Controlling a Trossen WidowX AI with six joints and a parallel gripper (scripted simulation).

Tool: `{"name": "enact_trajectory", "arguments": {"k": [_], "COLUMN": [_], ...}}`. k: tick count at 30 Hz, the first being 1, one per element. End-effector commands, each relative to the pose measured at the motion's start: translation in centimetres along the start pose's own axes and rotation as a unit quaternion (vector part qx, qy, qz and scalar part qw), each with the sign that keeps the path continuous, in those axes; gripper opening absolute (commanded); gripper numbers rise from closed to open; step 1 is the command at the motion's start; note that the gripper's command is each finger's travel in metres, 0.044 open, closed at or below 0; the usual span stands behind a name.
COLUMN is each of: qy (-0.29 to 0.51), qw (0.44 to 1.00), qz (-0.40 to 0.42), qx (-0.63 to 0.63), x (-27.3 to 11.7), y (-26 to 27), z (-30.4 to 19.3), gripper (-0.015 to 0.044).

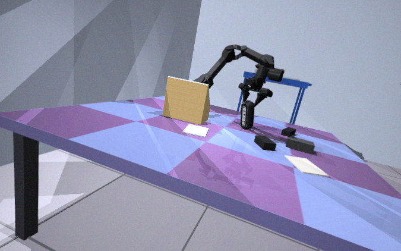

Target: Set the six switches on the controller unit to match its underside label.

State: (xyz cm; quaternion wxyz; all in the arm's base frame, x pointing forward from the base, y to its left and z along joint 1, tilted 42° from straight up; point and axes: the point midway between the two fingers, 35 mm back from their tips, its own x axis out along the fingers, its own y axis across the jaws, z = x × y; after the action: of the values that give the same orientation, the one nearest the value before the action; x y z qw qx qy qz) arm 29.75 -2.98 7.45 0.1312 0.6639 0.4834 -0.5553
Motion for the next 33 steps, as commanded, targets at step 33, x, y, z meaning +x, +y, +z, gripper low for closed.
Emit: {"name": "enact_trajectory", "arguments": {"k": [33], "qy": [0.046], "qw": [0.999], "qz": [0.001], "qx": [-0.002], "x": [-0.9], "y": [0.0], "z": [-2.8], "gripper": [0.0338]}}
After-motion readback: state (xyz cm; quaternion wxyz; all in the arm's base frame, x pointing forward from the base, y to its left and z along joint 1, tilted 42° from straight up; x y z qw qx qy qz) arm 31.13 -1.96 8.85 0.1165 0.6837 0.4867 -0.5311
